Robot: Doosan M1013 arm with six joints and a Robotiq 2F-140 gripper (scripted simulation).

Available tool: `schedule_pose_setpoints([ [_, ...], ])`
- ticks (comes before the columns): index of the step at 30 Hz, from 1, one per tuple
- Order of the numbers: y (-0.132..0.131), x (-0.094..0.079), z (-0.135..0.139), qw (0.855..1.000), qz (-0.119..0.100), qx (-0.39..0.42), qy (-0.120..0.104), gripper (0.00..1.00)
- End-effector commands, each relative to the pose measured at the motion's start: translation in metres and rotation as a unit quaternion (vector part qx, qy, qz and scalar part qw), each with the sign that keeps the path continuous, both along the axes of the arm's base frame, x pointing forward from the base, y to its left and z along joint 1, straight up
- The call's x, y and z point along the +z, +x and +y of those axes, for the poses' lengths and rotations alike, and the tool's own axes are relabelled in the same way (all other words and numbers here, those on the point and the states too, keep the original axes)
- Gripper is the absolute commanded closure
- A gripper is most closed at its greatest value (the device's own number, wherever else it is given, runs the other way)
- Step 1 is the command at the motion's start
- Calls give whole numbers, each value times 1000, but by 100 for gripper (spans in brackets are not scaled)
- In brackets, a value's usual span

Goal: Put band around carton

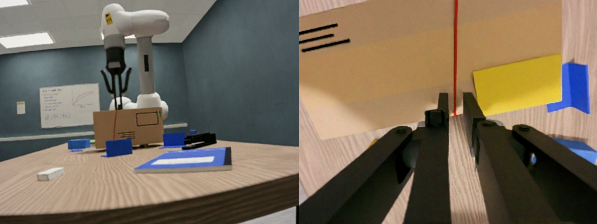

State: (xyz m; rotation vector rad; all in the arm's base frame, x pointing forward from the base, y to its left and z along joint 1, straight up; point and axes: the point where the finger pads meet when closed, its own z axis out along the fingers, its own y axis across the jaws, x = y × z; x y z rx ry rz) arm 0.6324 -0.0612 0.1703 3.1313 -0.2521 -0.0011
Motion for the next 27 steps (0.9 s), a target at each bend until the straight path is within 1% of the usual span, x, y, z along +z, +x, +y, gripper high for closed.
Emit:
schedule_pose_setpoints([
  [1, 0, -3, 1, 1000, -1, -1, 1, 82],
  [27, 0, -6, 1, 1000, -1, -1, 1, 82],
])
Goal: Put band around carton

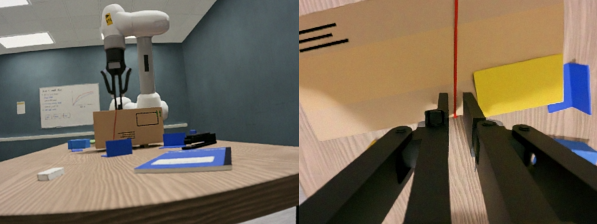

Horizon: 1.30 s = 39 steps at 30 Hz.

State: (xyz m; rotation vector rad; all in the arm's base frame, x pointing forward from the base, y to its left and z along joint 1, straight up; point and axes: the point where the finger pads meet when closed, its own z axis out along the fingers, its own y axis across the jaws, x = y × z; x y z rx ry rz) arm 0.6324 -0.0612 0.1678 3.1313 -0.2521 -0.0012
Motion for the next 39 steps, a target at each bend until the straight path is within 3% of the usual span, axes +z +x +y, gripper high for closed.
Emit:
schedule_pose_setpoints([
  [1, 0, -4, 1, 1000, -1, -1, 1, 82],
  [39, 0, -8, 1, 1000, -1, -1, 0, 82],
])
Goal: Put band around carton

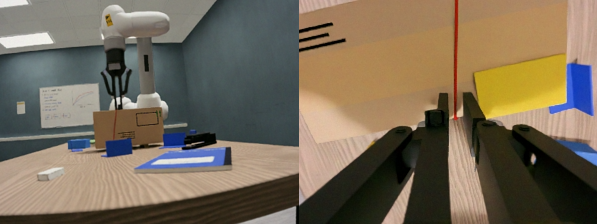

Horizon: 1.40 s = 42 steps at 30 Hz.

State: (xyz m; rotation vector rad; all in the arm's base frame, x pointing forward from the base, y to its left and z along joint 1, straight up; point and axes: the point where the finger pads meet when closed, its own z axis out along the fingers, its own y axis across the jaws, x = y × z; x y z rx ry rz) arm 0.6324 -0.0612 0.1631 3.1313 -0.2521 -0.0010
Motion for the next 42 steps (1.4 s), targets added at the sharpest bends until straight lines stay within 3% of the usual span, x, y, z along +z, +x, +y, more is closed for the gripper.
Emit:
schedule_pose_setpoints([
  [1, 0, -3, 1, 1000, -1, -1, 1, 82],
  [10, 0, -3, 1, 1000, -1, -1, 1, 82],
  [11, 0, -3, 1, 1000, -1, -1, 1, 90],
  [42, 0, -3, 1, 1000, -1, -1, 1, 90],
])
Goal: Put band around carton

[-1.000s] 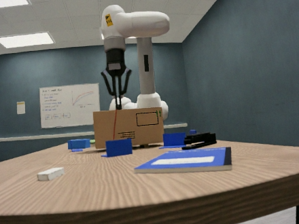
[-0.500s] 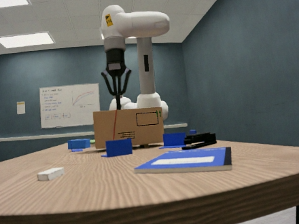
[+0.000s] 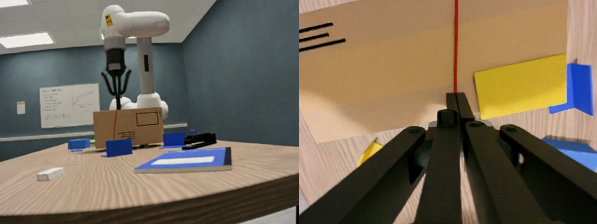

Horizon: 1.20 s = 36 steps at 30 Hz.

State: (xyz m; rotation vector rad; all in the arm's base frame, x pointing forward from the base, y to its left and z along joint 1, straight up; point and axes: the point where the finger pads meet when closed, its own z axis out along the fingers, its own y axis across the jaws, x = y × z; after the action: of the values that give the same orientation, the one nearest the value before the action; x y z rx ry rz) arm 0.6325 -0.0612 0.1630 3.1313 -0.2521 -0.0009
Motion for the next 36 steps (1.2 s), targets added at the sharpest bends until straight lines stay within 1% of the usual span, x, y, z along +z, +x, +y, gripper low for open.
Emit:
schedule_pose_setpoints([
  [1, 0, -3, 1, 1000, -1, -1, 1, 90],
  [10, -1, 1, 1, 1000, 0, -1, 1, 90],
  [14, 1, 8, 0, 1000, -2, -1, 0, 90],
  [22, 1, 17, 0, 1000, -1, -1, 0, 90],
  [36, 0, 17, 0, 1000, 0, -1, 1, 90],
])
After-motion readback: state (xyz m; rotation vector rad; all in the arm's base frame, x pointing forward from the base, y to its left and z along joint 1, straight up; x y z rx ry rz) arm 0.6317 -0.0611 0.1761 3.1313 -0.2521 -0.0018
